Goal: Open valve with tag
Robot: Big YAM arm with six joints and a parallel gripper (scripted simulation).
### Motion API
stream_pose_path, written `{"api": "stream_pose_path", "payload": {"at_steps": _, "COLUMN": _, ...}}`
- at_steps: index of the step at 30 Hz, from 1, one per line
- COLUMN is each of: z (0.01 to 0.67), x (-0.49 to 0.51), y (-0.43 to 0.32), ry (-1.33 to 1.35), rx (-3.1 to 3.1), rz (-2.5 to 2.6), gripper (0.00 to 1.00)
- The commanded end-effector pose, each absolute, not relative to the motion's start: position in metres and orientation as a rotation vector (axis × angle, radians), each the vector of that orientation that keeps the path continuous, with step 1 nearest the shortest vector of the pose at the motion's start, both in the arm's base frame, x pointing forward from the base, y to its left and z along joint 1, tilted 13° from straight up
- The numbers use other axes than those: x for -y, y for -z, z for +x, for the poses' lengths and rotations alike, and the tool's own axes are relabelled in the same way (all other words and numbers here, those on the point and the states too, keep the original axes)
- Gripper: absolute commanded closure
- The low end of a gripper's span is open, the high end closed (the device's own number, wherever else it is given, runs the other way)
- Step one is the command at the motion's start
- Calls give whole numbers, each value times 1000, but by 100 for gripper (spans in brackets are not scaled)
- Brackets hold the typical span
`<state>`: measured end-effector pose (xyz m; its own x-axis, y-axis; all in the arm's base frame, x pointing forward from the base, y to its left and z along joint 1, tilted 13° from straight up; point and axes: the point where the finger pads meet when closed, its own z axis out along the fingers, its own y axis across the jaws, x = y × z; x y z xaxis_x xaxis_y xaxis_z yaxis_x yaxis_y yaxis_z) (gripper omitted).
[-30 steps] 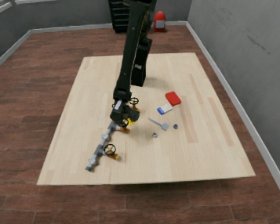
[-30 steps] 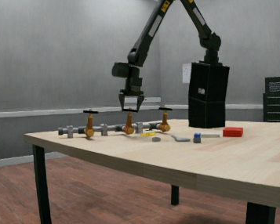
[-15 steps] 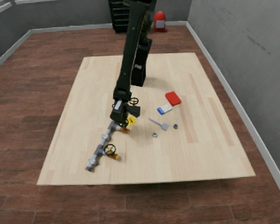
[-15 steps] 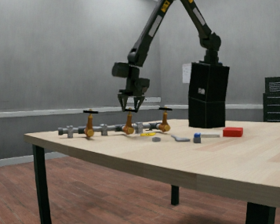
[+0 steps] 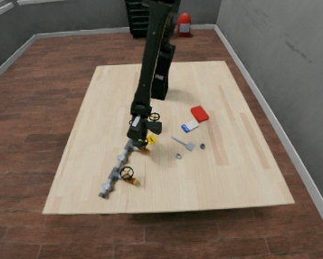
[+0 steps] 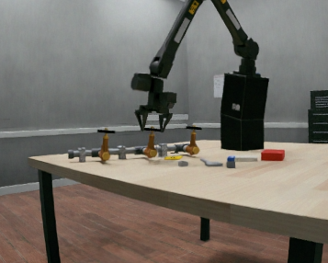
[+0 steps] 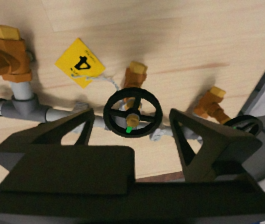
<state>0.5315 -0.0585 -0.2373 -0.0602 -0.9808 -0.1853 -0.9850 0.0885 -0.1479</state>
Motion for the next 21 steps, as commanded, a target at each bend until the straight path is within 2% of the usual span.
{"api": "stream_pose_path", "payload": {"at_steps": 1, "z": 537, "x": 57, "y": 234, "ry": -19, "rx": -2100, "rz": -2000, "gripper": 0}}
{"api": "stream_pose_path", "payload": {"at_steps": 21, "z": 537, "x": 57, "y": 234, "ry": -26, "rx": -2136, "rz": -1962, "gripper": 0}}
